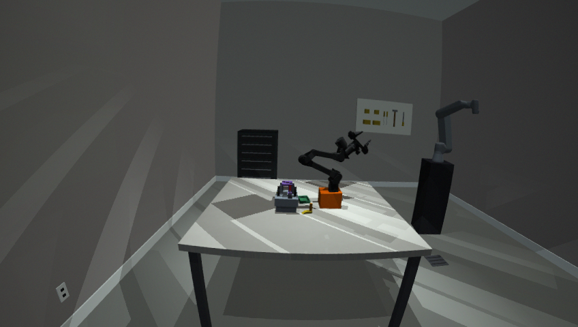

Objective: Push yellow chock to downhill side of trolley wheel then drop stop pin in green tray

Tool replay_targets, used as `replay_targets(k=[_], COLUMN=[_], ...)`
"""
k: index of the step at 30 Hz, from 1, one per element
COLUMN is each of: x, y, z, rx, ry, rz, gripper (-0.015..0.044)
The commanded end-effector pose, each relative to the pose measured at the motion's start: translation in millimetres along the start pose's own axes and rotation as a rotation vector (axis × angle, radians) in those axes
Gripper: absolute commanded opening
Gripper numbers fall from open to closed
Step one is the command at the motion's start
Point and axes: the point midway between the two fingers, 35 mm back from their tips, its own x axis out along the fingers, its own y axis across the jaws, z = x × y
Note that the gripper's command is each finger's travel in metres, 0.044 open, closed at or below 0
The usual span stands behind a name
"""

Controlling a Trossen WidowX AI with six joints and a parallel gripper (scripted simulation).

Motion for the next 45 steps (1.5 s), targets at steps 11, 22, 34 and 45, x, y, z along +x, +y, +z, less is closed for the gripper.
replay_targets(k=[11, 22, 34, 45], x=[7.5, -5.4, -42.1, -93.2], y=[-9.0, -42.0, -86.7, -127.8], z=[54.1, 117.8, 176.8, 215.5], rx=[0.289, 0.707, 1.082, 1.32], ry=[-0.216, -0.494, -0.807, -1.085], rz=[0.027, 0.085, 0.232, 0.433], gripper=[0.019, 0.019, 0.019, 0.019])
